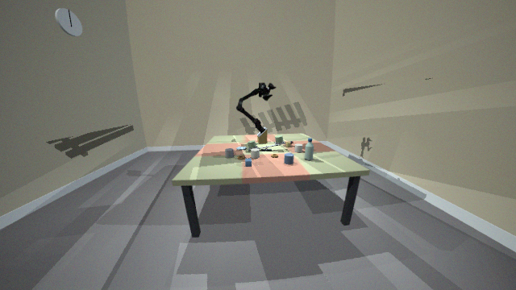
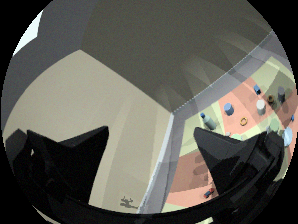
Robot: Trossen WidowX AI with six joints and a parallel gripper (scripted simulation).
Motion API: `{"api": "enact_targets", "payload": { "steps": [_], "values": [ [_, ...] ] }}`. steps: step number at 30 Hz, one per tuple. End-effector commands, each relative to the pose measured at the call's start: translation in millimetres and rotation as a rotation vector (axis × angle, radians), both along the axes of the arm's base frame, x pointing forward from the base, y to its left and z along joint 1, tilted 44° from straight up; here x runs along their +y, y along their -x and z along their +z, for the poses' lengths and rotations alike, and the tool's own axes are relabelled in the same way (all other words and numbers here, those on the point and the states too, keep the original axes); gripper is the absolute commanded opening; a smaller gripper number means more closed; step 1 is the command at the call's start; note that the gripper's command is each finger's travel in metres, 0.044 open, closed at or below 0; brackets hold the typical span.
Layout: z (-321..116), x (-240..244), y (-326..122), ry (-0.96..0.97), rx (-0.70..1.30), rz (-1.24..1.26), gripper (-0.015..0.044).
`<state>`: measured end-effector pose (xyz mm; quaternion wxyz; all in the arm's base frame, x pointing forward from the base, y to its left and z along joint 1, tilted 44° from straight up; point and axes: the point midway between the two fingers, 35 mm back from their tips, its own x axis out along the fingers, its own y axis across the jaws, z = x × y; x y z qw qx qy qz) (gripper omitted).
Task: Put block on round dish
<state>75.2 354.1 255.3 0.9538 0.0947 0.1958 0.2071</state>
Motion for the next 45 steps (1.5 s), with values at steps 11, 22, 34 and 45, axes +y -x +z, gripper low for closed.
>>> {"api": "enact_targets", "payload": {
  "steps": [11,22,34,45],
  "values": [
    [-85.5,-80.5,-74.3,0.409,0.0,-0.233,0.044],
    [-131.8,-168.1,-107.6,0.734,0.061,-0.416,0.044],
    [-157.9,-258.3,-112.2,1.041,0.171,-0.573,0.044],
    [-159.6,-258.7,-116.0,1.116,0.225,-0.531,0.044]
  ]
}}
